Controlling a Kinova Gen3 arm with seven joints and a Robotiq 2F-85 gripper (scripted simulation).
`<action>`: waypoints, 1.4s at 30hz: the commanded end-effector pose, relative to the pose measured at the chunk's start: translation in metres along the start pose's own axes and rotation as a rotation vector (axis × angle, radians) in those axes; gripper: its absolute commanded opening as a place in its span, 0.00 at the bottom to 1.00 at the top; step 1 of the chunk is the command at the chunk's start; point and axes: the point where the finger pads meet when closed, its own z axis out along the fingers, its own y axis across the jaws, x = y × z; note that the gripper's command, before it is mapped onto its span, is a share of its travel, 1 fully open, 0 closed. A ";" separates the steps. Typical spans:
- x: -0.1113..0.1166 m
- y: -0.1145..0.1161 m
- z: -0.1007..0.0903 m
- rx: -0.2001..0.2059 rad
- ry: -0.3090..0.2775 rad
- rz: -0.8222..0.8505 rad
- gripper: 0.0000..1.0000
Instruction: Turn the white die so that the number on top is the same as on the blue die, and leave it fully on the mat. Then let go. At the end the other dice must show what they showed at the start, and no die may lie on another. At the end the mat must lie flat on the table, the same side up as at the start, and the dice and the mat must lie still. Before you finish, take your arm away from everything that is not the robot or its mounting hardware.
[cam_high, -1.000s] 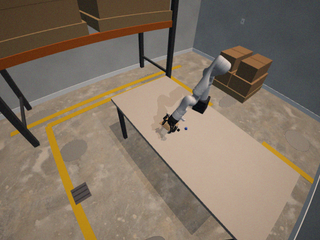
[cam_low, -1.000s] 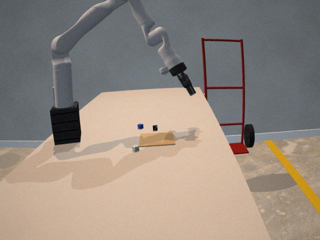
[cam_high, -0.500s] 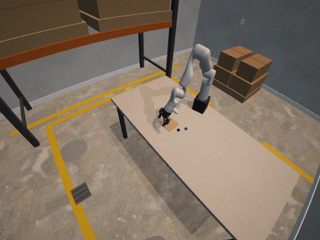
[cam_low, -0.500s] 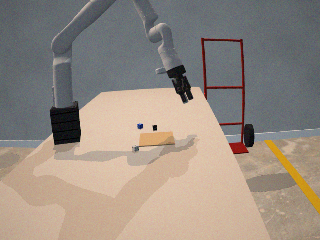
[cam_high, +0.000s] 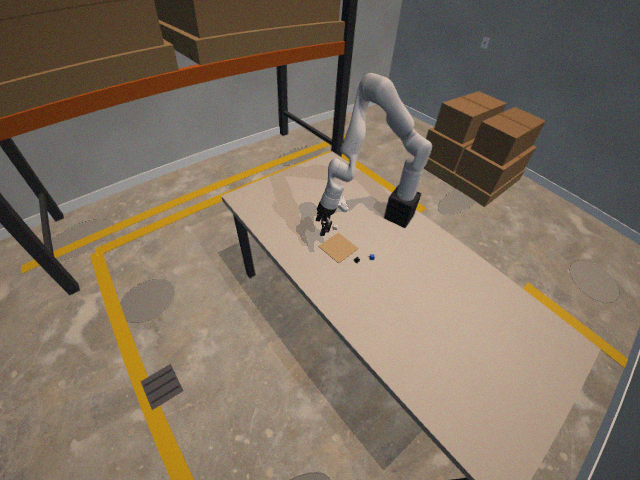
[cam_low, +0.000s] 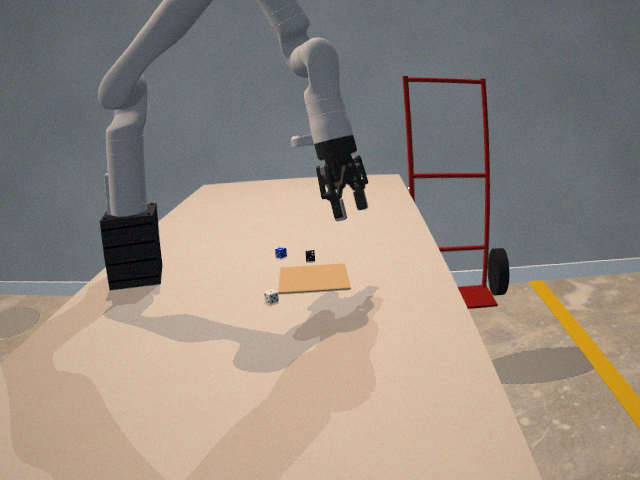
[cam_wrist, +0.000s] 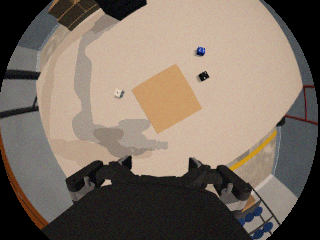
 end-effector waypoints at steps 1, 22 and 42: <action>-0.004 -0.048 -0.002 0.013 0.028 0.100 1.00; 0.045 -0.134 -0.017 0.013 0.215 0.313 1.00; 0.048 -0.138 -0.018 0.013 0.225 0.325 1.00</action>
